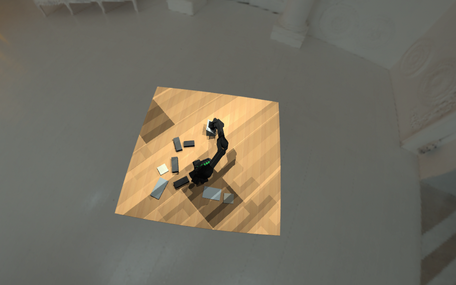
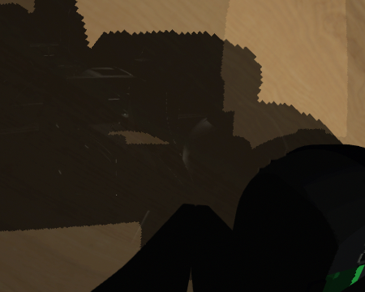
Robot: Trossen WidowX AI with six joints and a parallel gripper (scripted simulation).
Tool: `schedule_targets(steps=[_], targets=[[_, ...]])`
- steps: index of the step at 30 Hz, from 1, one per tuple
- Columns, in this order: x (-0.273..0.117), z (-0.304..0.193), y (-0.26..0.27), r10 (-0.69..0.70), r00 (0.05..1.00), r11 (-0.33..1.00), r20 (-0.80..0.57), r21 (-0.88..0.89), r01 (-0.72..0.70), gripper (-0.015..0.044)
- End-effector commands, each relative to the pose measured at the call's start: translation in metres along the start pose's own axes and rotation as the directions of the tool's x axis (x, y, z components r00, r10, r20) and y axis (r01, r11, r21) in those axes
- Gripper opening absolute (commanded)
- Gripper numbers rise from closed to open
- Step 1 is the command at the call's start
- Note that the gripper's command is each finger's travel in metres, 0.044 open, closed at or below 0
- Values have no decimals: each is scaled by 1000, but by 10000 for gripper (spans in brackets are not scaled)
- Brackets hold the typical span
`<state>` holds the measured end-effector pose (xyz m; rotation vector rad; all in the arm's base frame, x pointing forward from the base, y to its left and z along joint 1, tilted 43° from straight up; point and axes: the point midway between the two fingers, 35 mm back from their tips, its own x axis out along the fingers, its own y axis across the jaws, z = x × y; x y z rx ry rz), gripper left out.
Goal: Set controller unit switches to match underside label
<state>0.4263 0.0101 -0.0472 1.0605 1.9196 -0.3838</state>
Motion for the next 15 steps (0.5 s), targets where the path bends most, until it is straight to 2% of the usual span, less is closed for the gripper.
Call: schedule_targets(steps=[1, 15], targets=[[1, 0, -2, -2, 1000, 1000, 1, -3, 2, 0], [3, 0, -11, -2, 1000, 1000, 1, -3, 2, 0]])
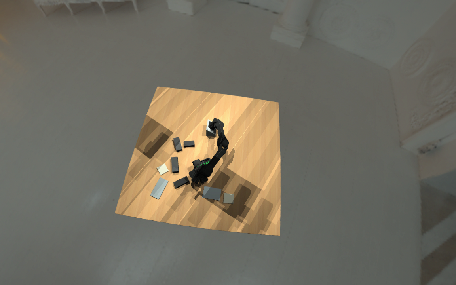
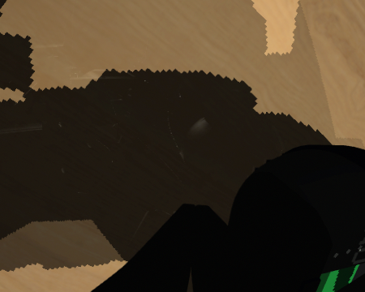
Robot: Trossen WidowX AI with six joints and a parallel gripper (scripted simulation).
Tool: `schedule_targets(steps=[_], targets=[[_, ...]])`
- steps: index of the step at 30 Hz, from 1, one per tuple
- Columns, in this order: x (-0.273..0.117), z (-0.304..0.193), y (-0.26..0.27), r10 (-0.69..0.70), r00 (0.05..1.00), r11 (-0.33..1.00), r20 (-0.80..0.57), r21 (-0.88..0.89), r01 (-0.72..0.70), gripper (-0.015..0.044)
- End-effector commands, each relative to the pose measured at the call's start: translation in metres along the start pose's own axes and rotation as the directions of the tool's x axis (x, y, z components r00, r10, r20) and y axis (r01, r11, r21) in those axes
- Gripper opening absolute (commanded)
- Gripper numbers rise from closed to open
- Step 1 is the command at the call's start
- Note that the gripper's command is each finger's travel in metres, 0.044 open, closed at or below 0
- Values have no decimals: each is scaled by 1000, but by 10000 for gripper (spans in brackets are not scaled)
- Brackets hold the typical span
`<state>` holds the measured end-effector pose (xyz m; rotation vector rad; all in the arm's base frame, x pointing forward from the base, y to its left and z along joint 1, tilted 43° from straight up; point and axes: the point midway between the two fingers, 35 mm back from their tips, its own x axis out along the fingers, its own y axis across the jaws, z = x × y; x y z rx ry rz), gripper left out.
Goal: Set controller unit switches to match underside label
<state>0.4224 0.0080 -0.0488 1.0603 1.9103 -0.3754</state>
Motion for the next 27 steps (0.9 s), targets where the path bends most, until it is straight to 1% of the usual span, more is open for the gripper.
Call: schedule_targets(steps=[1, 27], targets=[[3, 0, -7, -9, 1000, 1000, -5, 4, 9, 0], [10, -1, -32, -11, 1000, 1000, -5, 5, 11, 0]])
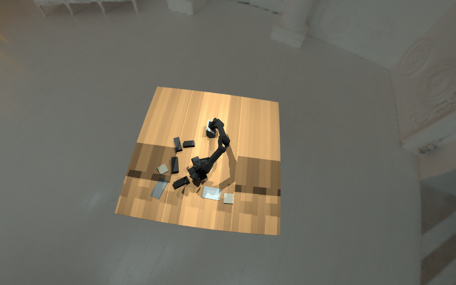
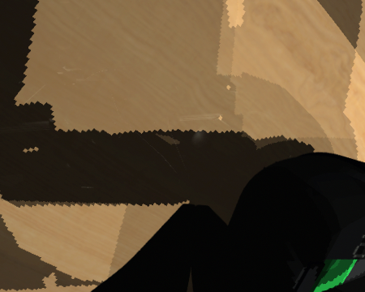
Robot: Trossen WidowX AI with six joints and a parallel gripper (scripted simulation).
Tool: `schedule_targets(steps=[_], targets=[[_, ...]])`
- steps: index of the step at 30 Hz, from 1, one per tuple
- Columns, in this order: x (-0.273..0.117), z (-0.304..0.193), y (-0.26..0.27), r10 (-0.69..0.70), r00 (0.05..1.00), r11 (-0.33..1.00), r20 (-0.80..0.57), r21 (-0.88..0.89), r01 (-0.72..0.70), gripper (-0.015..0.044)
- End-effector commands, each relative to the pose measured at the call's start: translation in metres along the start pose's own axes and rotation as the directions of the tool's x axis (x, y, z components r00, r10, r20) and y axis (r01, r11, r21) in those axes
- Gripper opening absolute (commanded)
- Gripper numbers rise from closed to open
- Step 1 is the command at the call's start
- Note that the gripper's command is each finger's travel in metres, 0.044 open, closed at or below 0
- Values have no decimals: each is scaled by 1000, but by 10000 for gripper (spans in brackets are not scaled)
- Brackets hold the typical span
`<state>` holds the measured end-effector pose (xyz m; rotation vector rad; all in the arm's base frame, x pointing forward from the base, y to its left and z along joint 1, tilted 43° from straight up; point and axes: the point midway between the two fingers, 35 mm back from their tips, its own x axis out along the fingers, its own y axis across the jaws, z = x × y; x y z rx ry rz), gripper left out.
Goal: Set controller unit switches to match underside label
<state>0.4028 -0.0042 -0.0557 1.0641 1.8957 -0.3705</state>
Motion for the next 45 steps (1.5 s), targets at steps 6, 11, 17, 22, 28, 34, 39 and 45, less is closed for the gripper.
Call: schedule_targets(steps=[6, 11, 17, 22, 28, 34, 39, 45], targets=[[7, -3, -12, -21, 1000, 1000, -15, 8, 21, 0], [8, -3, -14, -21, 1000, 1000, -15, 9, 22, 0], [9, -4, -17, -22, 1000, 1000, -15, 9, 22, 0], [10, -5, -20, -22, 1000, 1000, -15, 9, 22, 0], [10, -6, -23, -22, 1000, 1000, -15, 9, 22, 0], [12, -7, -27, -22, 1000, 1000, -15, 9, 22, 0], [12, -8, -30, -22, 1000, 1000, -15, 9, 22, 0], [13, -10, -33, -22, 1000, 1000, -15, 9, 23, 0]])
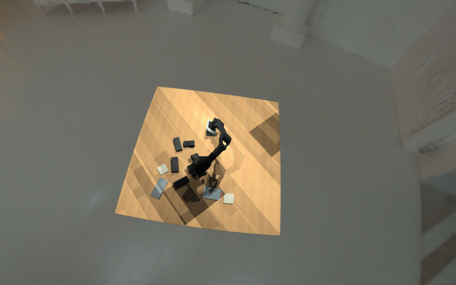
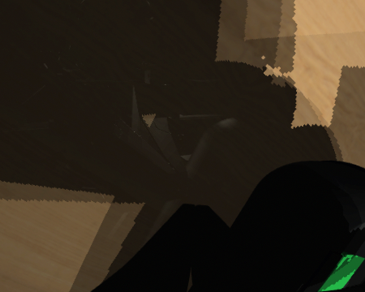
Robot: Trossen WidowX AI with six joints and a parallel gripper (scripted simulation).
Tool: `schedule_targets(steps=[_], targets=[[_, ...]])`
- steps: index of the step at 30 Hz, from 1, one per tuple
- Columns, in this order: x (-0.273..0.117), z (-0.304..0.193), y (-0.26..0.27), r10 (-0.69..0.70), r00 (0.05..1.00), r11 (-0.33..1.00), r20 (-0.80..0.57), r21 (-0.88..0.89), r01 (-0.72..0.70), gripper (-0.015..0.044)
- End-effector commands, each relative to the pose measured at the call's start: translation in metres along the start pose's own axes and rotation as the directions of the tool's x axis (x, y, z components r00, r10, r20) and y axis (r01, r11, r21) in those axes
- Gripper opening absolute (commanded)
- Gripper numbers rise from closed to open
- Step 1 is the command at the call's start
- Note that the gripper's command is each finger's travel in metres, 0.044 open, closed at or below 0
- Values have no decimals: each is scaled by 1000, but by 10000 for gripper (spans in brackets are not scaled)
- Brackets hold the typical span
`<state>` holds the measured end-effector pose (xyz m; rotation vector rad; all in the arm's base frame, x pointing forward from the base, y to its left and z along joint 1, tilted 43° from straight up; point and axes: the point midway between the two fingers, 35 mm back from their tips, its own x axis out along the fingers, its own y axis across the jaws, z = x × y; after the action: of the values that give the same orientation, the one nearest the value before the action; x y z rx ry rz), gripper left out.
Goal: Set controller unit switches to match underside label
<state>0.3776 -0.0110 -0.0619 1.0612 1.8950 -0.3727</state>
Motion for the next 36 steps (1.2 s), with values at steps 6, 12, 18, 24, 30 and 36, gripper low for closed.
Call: schedule_targets(steps=[6, 12, 18, 24, 30, 36], targets=[[0, -1, -2, 0, 1000, 1000, 1, 0, 0, 0], [-30, 7, 23, -8, 1000, 1000, -6, 3, 8, 0], [-61, 6, 43, -17, 1000, 1000, -14, 7, 17, 0], [-61, 9, 34, -17, 999, 996, -36, 83, 20, 0], [-49, 17, -11, 1, 992, 927, -125, 373, 46, 0], [-47, 17, -16, 4, 991, 914, -134, 404, 51, 0]])
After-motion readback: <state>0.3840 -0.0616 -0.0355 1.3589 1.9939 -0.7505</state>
